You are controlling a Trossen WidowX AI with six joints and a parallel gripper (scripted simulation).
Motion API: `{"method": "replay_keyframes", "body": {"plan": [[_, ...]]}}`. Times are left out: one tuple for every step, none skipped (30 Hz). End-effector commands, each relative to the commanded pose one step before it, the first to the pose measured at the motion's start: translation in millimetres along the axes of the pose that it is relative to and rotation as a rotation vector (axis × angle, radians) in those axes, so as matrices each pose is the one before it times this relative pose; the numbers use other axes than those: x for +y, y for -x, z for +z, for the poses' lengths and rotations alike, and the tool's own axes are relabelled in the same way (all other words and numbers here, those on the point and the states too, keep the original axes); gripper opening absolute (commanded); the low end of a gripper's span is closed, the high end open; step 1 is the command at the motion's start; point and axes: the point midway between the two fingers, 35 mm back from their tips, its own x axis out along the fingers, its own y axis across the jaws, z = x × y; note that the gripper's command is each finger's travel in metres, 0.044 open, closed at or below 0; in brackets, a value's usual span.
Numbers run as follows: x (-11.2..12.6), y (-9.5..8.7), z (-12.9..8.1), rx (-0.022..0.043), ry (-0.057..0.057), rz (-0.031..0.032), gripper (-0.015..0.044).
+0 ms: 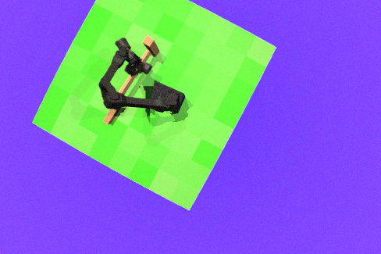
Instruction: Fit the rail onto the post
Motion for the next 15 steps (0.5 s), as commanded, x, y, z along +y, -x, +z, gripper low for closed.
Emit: {"method": "replay_keyframes", "body": {"plan": [[0.01,-0.33,0.06,-0.00001,0.0002,0.00006,0.0440],[0.00,0.00,0.00,0.00000,0.0000,0.00000,0.0440],[0.00,0.00,0.00,0.00000,0.0000,0.00000,0.0440],[0.00,0.00,0.00,0.00000,0.0000,0.00000,0.0440],[0.00,0.00,0.00,0.00000,0.0000,0.00000,0.0440],[0.00,0.00,0.00,0.00000,0.0000,0.00000,0.0440],[-0.13,1.71,1.64,0.00007,0.0001,-0.00032,0.0440],[-0.29,5.12,4.94,0.00022,0.0003,-0.00096,0.0440],[-0.16,8.45,8.29,0.00036,0.0004,-0.00159,0.0440],[0.24,8.35,8.36,0.00035,0.0004,-0.00157,0.0440],[0.33,4.96,5.04,0.00021,0.0002,-0.00094,0.0440],[0.14,1.64,1.69,0.00007,0.0001,-0.00031,0.0440],[0.00,0.00,0.00,0.00000,0.0000,0.00000,0.0440],[0.00,0.00,0.00,0.00000,0.0000,0.00000,0.0440],[0.00,0.00,0.00,0.00000,0.0000,0.00000,0.0440]]}}
